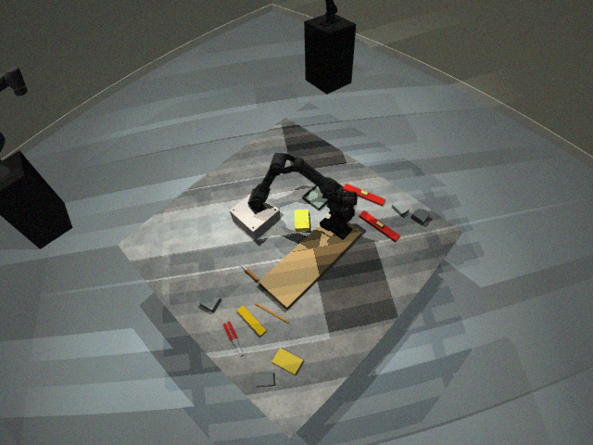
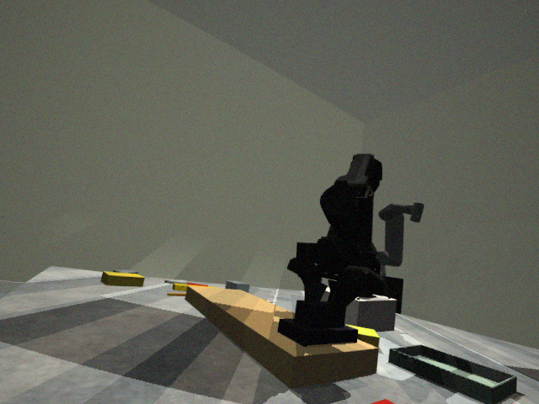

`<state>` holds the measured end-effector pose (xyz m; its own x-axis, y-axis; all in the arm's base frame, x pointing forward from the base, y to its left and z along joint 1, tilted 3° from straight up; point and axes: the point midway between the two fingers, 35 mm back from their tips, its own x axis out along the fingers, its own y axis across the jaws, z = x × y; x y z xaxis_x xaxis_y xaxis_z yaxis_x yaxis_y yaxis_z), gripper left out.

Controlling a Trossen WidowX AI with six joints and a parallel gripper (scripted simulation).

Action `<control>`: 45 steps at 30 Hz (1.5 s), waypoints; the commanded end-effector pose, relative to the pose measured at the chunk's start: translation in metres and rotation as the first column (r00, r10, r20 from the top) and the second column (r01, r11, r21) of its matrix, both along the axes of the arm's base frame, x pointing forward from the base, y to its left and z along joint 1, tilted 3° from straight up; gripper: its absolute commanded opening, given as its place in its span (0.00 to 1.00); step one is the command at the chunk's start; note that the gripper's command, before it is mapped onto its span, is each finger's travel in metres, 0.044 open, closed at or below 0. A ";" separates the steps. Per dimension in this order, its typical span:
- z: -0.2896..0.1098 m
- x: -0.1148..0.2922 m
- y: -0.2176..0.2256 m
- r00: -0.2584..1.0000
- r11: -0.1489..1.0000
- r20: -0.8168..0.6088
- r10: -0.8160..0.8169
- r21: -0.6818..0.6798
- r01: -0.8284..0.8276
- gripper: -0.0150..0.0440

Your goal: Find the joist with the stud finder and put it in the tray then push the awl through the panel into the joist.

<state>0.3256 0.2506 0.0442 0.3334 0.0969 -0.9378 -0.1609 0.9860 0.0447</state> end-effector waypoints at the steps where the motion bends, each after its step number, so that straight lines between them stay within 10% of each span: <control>1: 0.000 0.000 -0.001 1.000 1.000 0.000 -0.001 -0.001 0.001 0.25; 45: -0.005 0.013 -0.079 1.000 1.000 0.000 -0.003 -0.004 0.003 0.25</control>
<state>0.3399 0.1781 0.0408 0.3366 0.0930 -0.9370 -0.1547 0.9871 0.0424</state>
